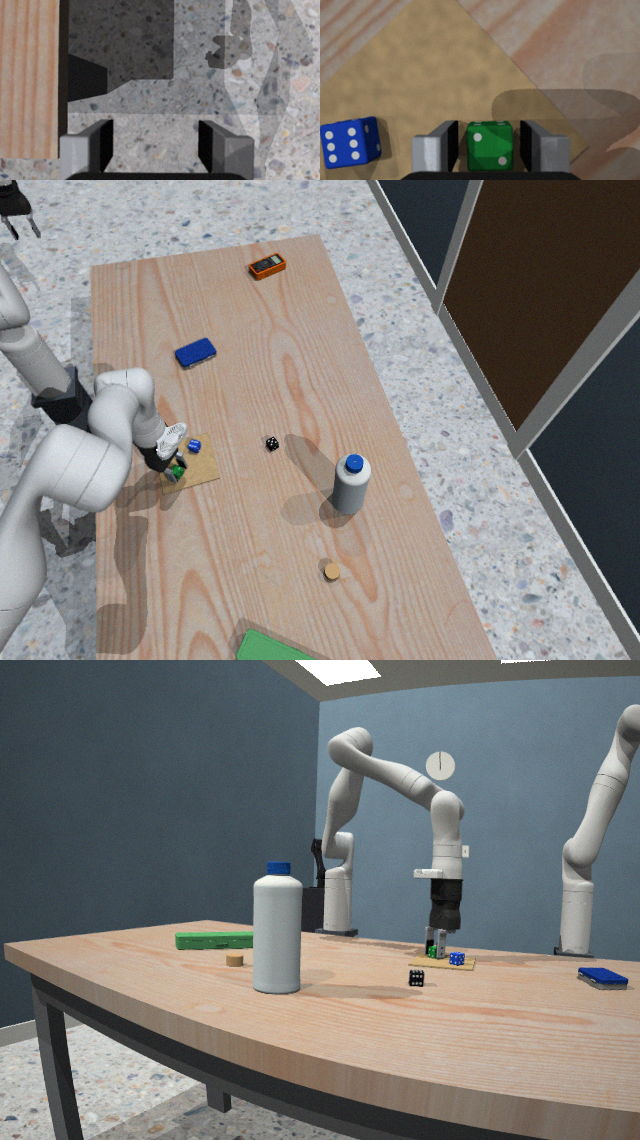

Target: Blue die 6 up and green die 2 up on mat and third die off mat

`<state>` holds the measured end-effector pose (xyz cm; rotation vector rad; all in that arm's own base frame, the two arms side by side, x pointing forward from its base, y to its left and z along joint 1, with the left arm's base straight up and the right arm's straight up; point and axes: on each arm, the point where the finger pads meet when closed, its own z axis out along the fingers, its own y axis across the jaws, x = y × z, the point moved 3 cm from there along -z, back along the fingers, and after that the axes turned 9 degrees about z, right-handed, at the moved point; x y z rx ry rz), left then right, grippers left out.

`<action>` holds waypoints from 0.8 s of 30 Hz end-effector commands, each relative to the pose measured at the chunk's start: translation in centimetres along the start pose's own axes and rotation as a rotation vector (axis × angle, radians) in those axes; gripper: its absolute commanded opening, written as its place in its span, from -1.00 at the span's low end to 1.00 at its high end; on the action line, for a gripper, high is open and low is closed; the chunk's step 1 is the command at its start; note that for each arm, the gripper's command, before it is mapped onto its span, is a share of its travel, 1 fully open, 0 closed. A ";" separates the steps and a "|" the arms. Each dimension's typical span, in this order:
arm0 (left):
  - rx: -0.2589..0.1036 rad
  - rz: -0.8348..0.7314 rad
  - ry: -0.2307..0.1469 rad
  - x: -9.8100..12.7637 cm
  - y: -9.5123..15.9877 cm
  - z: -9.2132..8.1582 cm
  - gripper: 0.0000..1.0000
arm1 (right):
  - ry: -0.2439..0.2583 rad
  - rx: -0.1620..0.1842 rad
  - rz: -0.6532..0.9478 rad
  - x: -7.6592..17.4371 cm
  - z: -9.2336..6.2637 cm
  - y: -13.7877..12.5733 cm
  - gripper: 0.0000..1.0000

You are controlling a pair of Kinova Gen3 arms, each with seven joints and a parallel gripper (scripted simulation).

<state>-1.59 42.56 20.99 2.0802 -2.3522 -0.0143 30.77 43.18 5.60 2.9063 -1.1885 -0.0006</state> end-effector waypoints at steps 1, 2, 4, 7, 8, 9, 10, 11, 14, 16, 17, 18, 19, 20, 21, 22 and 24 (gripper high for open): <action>0.008 0.002 0.005 0.1 -0.2 0.0 1.00 | 0.000 0.002 0.000 -0.1 -0.9 0.0 0.57; 0.008 0.002 0.005 0.1 -0.2 0.0 1.00 | 0.000 0.002 0.000 -0.1 -1.3 0.0 0.57; 0.008 0.002 0.005 0.1 -0.2 0.0 1.00 | 0.000 0.002 0.000 -0.1 -2.3 0.0 0.57; 0.008 0.002 0.005 0.1 -0.2 0.0 1.00 | 0.000 0.002 0.000 -0.1 -2.8 0.0 0.57; 0.008 0.002 0.005 0.1 -0.2 0.0 1.00 | 0.000 0.002 0.000 -0.1 -3.3 0.0 0.57; 0.008 0.002 0.005 0.1 -0.2 0.0 1.00 | 0.000 0.002 0.000 -0.1 -3.9 0.0 0.57; 0.008 0.002 0.005 0.1 -0.2 0.0 1.00 | 0.000 0.002 0.000 -0.1 -4.4 0.0 0.57; 0.008 0.002 0.005 0.1 -0.2 0.0 1.00 | 0.000 0.002 0.000 -0.1 -5.0 0.0 0.57; 0.008 0.002 0.005 0.1 -0.2 0.0 1.00 | 0.000 0.002 0.000 -0.1 -6.5 0.1 0.57; 0.008 0.002 0.005 0.1 -0.2 0.0 1.00 | 0.000 0.002 0.000 -0.1 -7.4 0.1 0.57; 0.008 0.002 0.005 0.1 -0.2 0.0 1.00 | 0.000 0.002 0.000 -0.1 -7.7 0.1 0.57; 0.008 0.002 0.005 0.1 -0.2 0.0 1.00 | 0.000 0.002 0.000 -0.1 -8.0 0.1 0.57; 0.008 0.002 0.005 0.1 -0.2 0.0 1.00 | 0.000 0.002 0.000 -0.1 -8.3 0.1 0.57; 0.008 0.002 0.005 0.1 -0.2 0.0 1.00 | 0.000 0.002 0.000 -0.1 -8.5 0.1 0.57; 0.008 0.002 0.005 0.1 -0.2 0.0 1.00 | 0.000 0.002 0.000 -0.1 -8.6 0.1 0.57; 0.008 0.002 0.005 0.1 -0.2 0.0 1.00 | 0.000 0.002 0.000 -0.1 -8.7 0.1 0.57; 0.008 0.002 0.005 0.1 -0.2 0.0 1.00 | 0.000 0.002 0.000 -0.1 -8.7 0.1 0.57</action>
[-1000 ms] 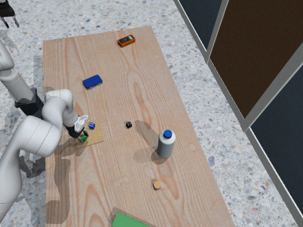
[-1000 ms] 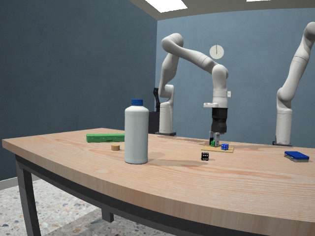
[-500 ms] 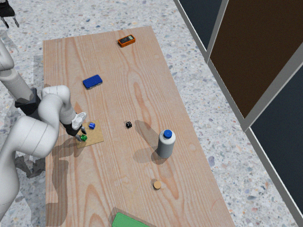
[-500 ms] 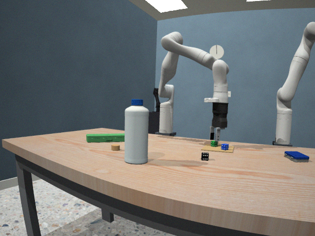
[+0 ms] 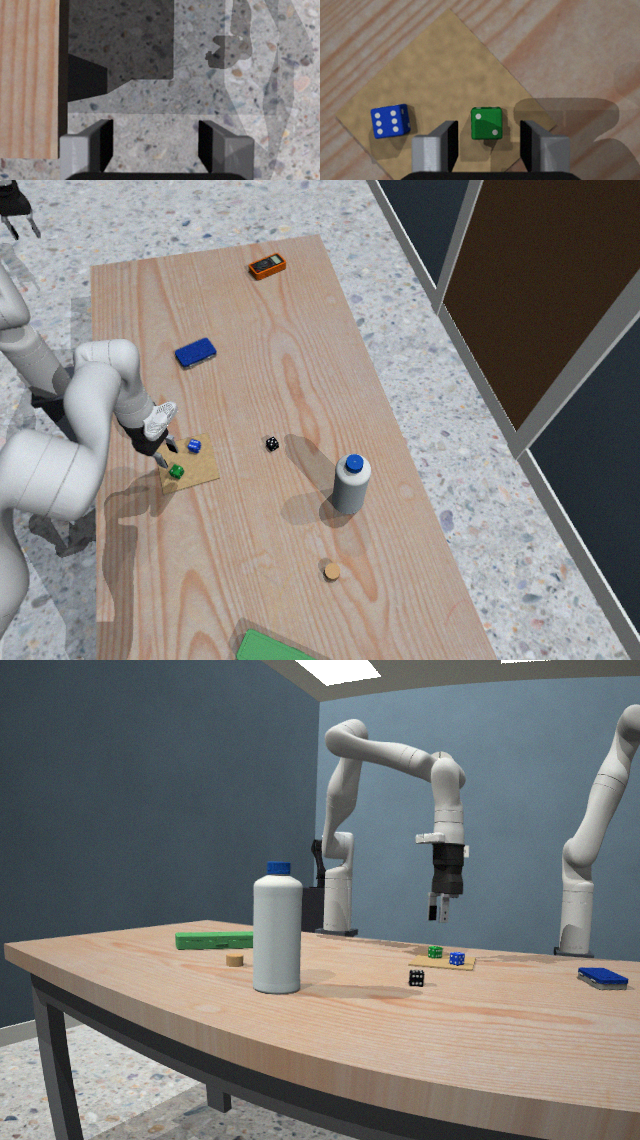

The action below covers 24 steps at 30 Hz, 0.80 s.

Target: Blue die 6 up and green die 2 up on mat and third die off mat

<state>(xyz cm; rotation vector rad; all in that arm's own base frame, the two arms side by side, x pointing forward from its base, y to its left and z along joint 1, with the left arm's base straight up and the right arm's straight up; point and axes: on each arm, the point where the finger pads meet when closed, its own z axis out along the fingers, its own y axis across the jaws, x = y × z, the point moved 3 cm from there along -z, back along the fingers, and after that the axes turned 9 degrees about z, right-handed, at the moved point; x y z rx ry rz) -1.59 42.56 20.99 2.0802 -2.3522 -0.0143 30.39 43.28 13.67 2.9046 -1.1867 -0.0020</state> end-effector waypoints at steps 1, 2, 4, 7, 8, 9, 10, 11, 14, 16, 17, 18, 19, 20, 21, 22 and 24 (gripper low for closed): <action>0.008 0.002 0.005 0.1 -0.2 0.0 1.00 | 0.000 0.004 0.001 0.2 -0.7 -0.2 0.57; 0.008 0.002 0.005 0.1 -0.2 0.0 1.00 | 0.000 0.004 0.001 0.2 -0.7 -0.2 0.57; 0.008 0.002 0.005 0.1 -0.2 0.0 1.00 | 0.000 0.004 0.001 0.2 -0.7 -0.2 1.00; 0.008 0.002 0.005 0.1 -0.2 0.0 1.00 | 0.000 0.004 0.001 0.2 -0.7 -0.2 1.00; 0.008 0.002 0.005 0.1 -0.2 0.0 1.00 | 0.000 0.004 0.001 0.2 -0.7 -0.2 1.00; 0.008 0.002 0.005 0.1 -0.2 0.0 1.00 | 0.000 0.004 0.001 0.2 -0.7 -0.2 1.00; 0.008 0.002 0.005 0.1 -0.2 0.0 1.00 | 0.000 0.004 0.001 0.2 -0.7 -0.2 1.00; 0.008 0.002 0.005 0.1 -0.2 0.0 1.00 | 0.000 0.004 0.001 0.2 -0.7 -0.2 1.00; 0.008 0.002 0.005 0.1 -0.2 0.0 1.00 | 0.000 0.004 0.001 0.2 -0.7 -0.2 1.00; 0.008 0.002 0.005 0.1 -0.2 0.0 1.00 | 0.000 0.004 0.001 0.2 -0.7 -0.2 1.00; 0.008 0.002 0.005 0.1 -0.2 0.0 1.00 | 0.000 0.004 0.001 0.2 -0.7 -0.2 1.00; 0.008 0.002 0.005 0.1 -0.2 0.0 1.00 | 0.000 0.004 0.001 0.2 -0.7 -0.2 1.00; 0.008 0.002 0.005 0.1 -0.2 0.0 1.00 | 0.000 0.004 0.001 0.2 -0.7 -0.2 1.00; 0.008 0.002 0.005 0.1 -0.2 0.0 1.00 | 0.000 0.004 0.001 0.2 -0.7 -0.2 1.00; 0.008 0.002 0.005 0.1 -0.2 0.0 1.00 | 0.000 0.004 0.001 0.2 -0.7 -0.2 1.00; 0.008 0.002 0.005 0.1 -0.2 0.0 1.00 | 0.000 0.004 0.001 0.2 -0.7 -0.2 1.00; 0.008 0.002 0.005 0.1 -0.2 0.0 1.00 | 0.000 0.004 0.001 0.2 -0.7 -0.2 1.00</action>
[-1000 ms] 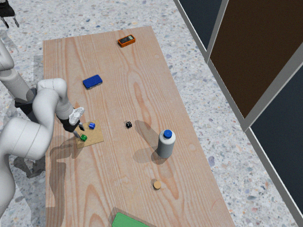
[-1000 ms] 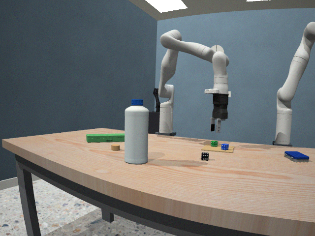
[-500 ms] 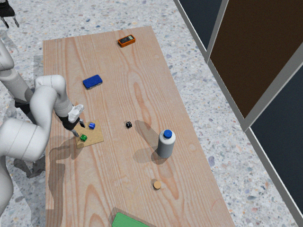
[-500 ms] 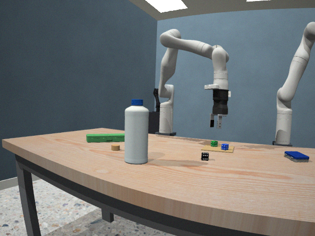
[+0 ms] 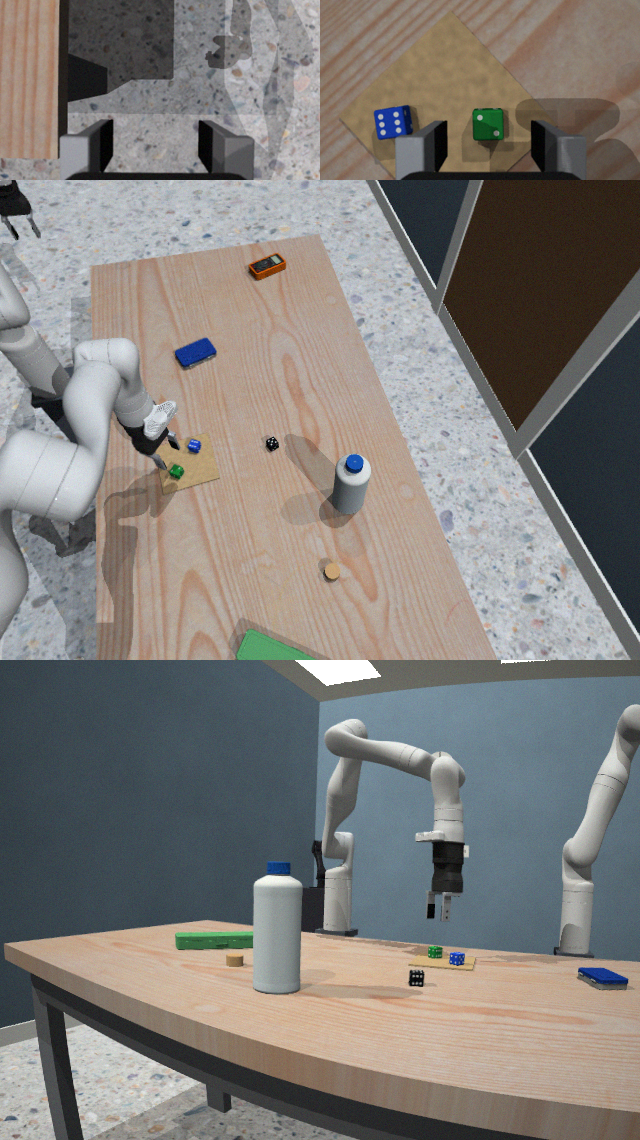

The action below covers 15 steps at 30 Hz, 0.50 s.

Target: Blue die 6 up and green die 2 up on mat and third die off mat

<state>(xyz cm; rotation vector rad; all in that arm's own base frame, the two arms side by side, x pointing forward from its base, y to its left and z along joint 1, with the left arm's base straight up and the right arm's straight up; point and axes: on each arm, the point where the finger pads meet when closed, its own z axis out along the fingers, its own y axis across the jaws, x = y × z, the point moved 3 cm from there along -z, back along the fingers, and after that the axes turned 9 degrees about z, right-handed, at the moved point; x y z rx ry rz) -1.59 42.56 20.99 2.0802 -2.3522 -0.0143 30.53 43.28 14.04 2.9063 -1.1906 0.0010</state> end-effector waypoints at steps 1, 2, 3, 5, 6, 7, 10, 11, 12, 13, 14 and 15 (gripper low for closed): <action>0.008 0.002 0.005 0.1 -0.2 0.0 1.00 | -0.001 0.001 -0.001 0.1 -0.4 -0.1 1.00; 0.008 0.002 0.005 0.1 -0.2 0.0 1.00 | -0.001 0.001 -0.001 0.1 -0.4 -0.1 1.00; 0.008 0.002 0.005 0.1 -0.2 0.0 1.00 | -0.001 0.001 -0.001 0.1 -0.5 -0.1 1.00; 0.008 0.002 0.005 0.1 -0.2 0.0 1.00 | -0.001 0.001 -0.001 0.1 -0.9 -0.1 1.00; 0.008 0.002 0.005 0.1 -0.2 0.0 1.00 | -0.001 0.001 -0.001 0.1 -1.1 -0.1 1.00; 0.008 0.002 0.005 0.1 -0.2 0.0 1.00 | -0.001 0.001 -0.001 0.1 -1.4 -0.1 1.00; 0.008 0.002 0.005 0.1 -0.2 0.0 1.00 | -0.001 0.001 -0.001 0.1 -1.8 -0.1 1.00; 0.008 0.002 0.005 0.1 -0.2 0.0 1.00 | -0.001 0.001 -0.001 0.1 -2.2 -0.1 1.00; 0.008 0.002 0.005 0.1 -0.2 0.0 1.00 | -0.001 0.001 -0.001 0.1 -2.7 -0.1 1.00; 0.008 0.002 0.005 0.1 -0.2 0.0 1.00 | -0.001 0.001 -0.001 0.1 -3.2 -0.1 1.00; 0.008 0.002 0.005 0.1 -0.2 0.0 1.00 | -0.001 0.001 -0.001 0.1 -3.7 -0.1 1.00; 0.008 0.002 0.005 0.1 -0.2 0.0 1.00 | -0.001 0.001 -0.001 0.1 -4.2 -0.1 1.00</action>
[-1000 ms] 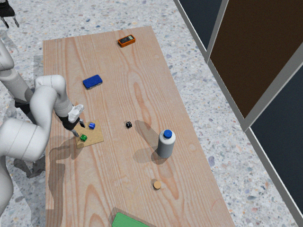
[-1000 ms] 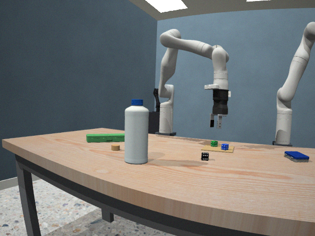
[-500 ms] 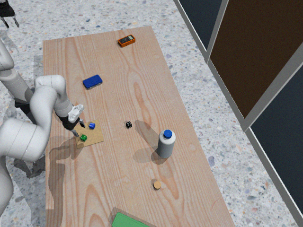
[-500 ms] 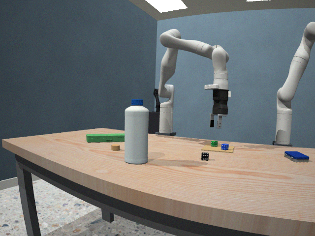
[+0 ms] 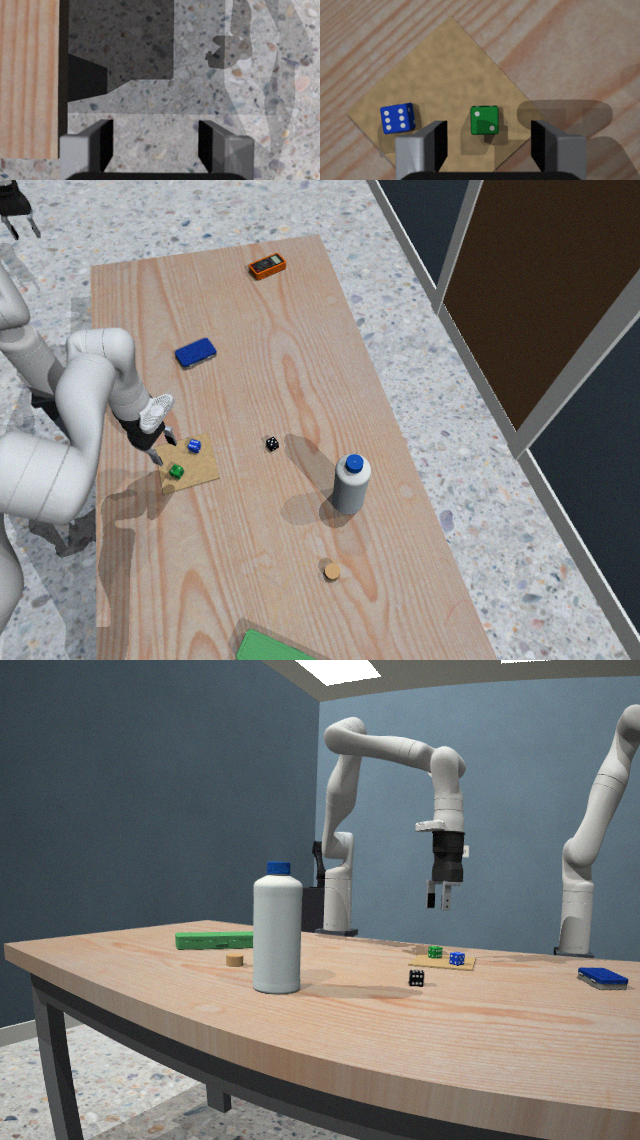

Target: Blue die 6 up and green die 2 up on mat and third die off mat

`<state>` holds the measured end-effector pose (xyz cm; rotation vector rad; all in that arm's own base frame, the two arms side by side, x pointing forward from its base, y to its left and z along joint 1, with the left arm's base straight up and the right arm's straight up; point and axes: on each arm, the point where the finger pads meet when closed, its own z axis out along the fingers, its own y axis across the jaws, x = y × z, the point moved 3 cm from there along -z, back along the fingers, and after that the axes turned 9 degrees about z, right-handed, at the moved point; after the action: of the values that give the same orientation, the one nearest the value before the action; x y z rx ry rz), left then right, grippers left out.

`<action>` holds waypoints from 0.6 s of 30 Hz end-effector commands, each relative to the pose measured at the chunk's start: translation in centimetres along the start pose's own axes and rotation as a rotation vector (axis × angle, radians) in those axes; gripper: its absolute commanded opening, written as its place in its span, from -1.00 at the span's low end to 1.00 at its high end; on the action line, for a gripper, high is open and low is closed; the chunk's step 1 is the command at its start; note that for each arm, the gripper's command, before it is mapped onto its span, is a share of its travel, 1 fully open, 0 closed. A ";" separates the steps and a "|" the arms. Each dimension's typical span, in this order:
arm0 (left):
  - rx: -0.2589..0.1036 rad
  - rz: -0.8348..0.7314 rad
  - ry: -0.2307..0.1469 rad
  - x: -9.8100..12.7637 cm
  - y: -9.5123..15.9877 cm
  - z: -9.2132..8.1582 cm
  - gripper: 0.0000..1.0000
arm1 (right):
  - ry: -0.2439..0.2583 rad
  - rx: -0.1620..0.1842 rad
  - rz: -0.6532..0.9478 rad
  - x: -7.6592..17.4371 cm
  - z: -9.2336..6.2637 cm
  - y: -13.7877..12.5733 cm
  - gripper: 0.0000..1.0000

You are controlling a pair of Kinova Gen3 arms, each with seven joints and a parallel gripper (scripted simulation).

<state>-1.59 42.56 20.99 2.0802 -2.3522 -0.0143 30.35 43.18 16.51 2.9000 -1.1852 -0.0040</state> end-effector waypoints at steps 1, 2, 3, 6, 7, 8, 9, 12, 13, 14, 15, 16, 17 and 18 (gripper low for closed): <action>0.008 0.002 0.005 0.1 -0.2 0.0 1.00 | -0.001 0.009 0.001 0.2 -2.3 -0.2 1.00; 0.008 0.002 0.005 0.1 -0.2 0.0 1.00 | -0.001 0.009 0.001 0.2 -2.8 -0.2 1.00; 0.008 0.002 0.005 0.1 -0.2 0.0 1.00 | -0.001 0.009 0.001 0.2 -3.4 -0.2 1.00; 0.008 0.002 0.005 0.1 -0.2 0.0 1.00 | -0.001 0.009 0.001 0.2 -4.8 -0.2 1.00; 0.008 0.002 0.005 0.1 -0.2 0.0 1.00 | -0.001 0.009 0.001 0.2 -5.2 -0.2 1.00; 0.008 0.002 0.005 0.1 -0.2 0.0 1.00 | -0.001 0.009 0.001 0.2 -5.5 -0.2 1.00; 0.008 0.002 0.005 0.1 -0.2 0.0 1.00 | -0.001 0.009 0.001 0.2 -5.8 -0.2 1.00; 0.008 0.002 0.005 0.1 -0.2 0.0 1.00 | -0.001 0.009 0.001 0.2 -6.0 -0.2 1.00; 0.008 0.002 0.005 0.1 -0.2 0.0 1.00 | -0.001 0.009 0.001 0.2 -6.2 -0.2 1.00; 0.008 0.002 0.005 0.1 -0.2 0.0 1.00 | -0.001 0.009 0.001 0.2 -6.3 -0.2 1.00; 0.008 0.002 0.005 0.1 -0.2 0.0 1.00 | -0.001 0.009 0.001 0.2 -6.4 -0.2 1.00; 0.008 0.002 0.005 0.1 -0.2 0.0 1.00 | -0.001 0.009 0.001 0.2 -6.5 -0.2 1.00; 0.008 0.002 0.005 0.1 -0.2 0.0 1.00 | -0.001 0.009 0.001 0.2 -6.5 -0.2 1.00; 0.008 0.002 0.005 0.1 -0.2 0.0 1.00 | -0.001 0.009 0.001 0.2 -6.5 -0.2 1.00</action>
<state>-1.59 42.56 20.99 2.0802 -2.3522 -0.0143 30.57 43.30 22.51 2.9047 -1.1911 0.0023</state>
